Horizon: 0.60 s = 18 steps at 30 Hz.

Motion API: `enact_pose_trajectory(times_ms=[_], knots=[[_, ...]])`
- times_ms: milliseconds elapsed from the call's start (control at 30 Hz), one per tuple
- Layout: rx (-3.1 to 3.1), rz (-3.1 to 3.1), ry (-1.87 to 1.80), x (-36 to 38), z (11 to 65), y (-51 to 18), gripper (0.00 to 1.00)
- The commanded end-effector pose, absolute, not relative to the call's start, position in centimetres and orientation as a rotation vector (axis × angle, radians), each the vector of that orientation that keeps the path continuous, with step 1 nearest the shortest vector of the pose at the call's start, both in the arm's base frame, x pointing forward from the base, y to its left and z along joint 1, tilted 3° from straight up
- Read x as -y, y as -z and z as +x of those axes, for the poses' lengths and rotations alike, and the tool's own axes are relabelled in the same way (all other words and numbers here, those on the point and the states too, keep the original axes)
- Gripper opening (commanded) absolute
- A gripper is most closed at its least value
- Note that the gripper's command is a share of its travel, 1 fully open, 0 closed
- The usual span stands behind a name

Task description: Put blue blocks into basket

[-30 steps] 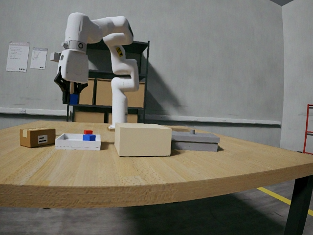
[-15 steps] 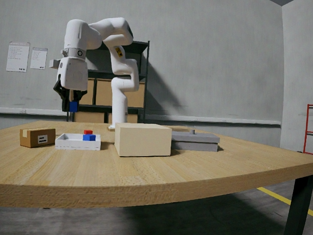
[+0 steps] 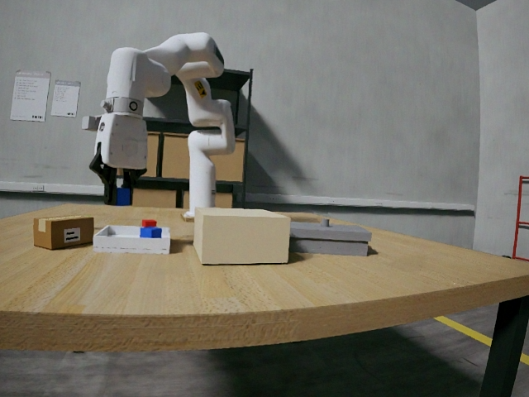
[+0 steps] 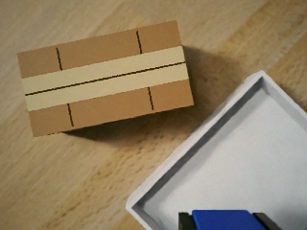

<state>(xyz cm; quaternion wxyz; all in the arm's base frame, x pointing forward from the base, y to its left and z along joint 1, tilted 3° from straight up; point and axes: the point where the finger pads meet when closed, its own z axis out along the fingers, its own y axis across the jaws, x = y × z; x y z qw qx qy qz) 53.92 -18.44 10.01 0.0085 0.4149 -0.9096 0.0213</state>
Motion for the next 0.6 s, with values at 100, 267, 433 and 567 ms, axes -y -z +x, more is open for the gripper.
enact_pose_trajectory(times_ms=[100,267,433,567], knots=[[2.845,1.298,-0.072,18.6,54.1,-8.5,0.0],[2.845,1.298,-0.072,18.6,54.1,-7.3,0.0],[2.845,1.298,-0.072,18.6,54.1,-6.7,0.0],[2.845,1.298,-0.072,18.7,54.1,-5.9,0.0]])
